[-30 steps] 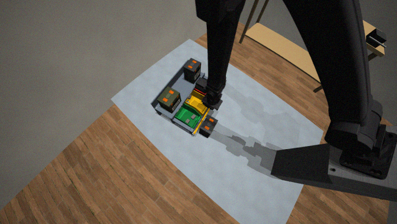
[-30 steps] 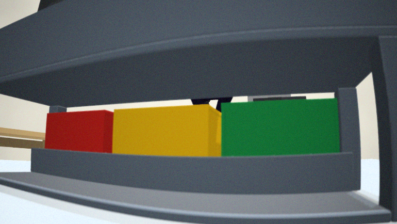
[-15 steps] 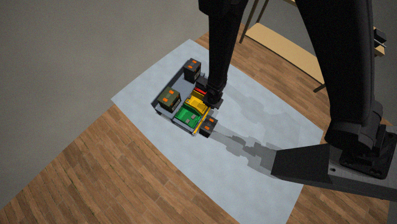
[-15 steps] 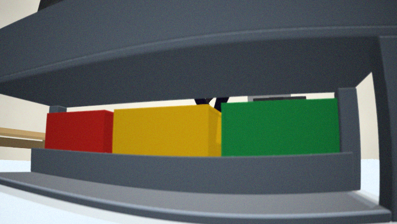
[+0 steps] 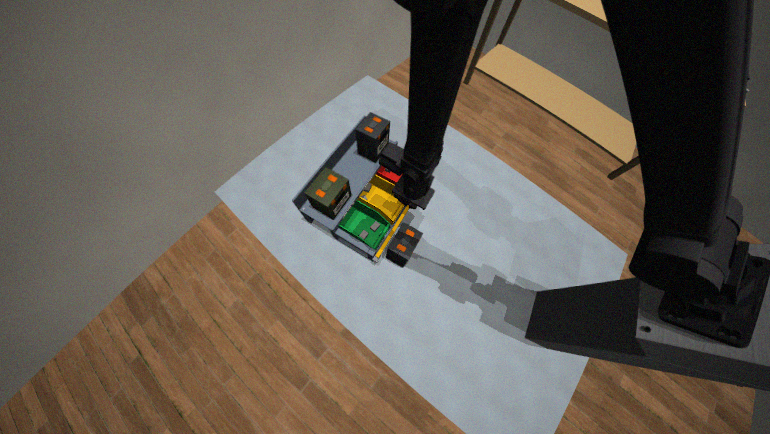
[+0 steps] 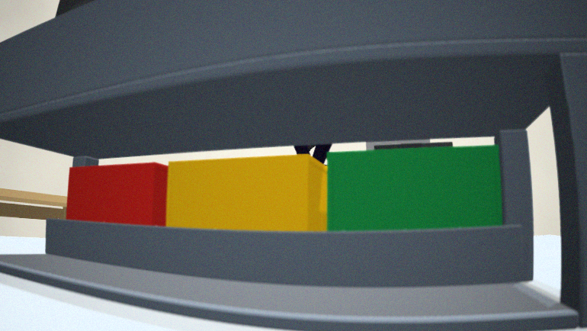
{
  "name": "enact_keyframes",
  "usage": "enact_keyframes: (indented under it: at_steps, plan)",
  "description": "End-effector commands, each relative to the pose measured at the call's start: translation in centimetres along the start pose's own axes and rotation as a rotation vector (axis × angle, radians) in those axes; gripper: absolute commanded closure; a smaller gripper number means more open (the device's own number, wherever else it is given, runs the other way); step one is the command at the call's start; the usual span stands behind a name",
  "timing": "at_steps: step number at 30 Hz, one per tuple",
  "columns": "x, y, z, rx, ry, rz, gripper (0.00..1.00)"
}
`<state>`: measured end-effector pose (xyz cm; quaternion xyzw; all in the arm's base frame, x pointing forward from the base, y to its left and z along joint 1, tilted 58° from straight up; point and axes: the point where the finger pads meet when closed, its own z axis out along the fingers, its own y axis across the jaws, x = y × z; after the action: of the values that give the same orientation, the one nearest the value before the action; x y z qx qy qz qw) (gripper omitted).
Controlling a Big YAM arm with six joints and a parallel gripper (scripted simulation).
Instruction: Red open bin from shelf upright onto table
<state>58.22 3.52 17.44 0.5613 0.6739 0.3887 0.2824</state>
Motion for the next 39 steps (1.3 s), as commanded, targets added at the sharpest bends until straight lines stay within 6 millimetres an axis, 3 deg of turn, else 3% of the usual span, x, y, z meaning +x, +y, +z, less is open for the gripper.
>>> enact_keyframes:
  at_steps: [1,39]
  plan:
    - [-0.4,0.7,-1.5,-0.015,-0.007,-0.006,1.00]
    - [-0.5,0.6,-5.6,-0.016,-0.009,-0.005,1.00]
